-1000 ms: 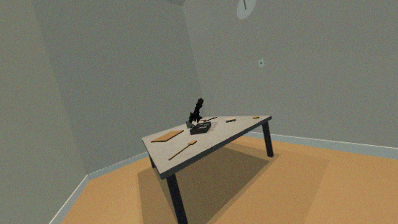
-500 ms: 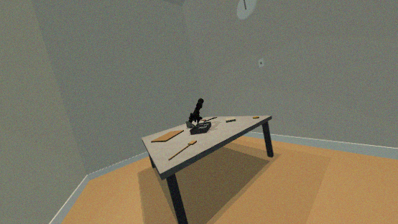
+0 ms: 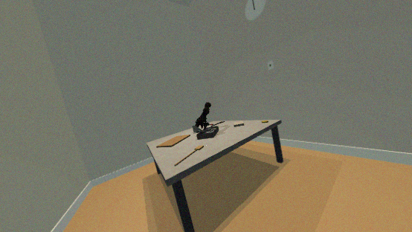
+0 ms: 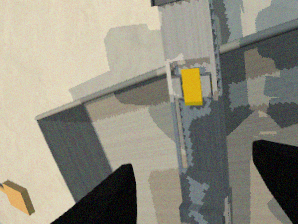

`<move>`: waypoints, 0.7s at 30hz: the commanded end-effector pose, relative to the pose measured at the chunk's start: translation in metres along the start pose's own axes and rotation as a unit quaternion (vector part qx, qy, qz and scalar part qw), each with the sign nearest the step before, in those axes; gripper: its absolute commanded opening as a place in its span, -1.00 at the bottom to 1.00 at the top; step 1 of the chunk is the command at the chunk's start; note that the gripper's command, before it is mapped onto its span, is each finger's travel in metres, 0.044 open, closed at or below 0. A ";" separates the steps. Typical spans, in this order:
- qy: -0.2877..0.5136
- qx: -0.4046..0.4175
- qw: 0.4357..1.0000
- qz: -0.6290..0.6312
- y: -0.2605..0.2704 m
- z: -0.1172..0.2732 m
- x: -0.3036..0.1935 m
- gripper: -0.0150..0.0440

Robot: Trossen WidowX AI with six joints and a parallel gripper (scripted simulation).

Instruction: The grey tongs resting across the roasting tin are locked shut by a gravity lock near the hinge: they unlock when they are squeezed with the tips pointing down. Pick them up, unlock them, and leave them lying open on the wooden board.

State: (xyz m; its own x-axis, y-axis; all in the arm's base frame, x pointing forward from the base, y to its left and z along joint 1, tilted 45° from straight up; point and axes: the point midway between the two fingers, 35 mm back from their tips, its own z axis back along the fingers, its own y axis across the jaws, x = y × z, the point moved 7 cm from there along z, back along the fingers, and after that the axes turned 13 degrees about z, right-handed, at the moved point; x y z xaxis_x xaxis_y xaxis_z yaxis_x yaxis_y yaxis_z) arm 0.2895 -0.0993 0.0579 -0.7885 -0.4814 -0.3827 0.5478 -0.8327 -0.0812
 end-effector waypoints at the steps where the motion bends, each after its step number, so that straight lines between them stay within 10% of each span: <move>1: -0.006 -0.006 1.000 -0.003 -0.003 -0.011 0.002 0.39; 21: -0.005 -0.006 1.000 -0.003 -0.005 -0.043 0.003 0.39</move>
State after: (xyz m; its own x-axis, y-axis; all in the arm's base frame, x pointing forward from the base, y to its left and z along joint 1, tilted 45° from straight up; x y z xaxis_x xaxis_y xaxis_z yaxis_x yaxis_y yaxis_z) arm 0.2985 -0.0889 0.0261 -0.7881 -0.4809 -0.3843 0.5479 -0.8326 -0.0815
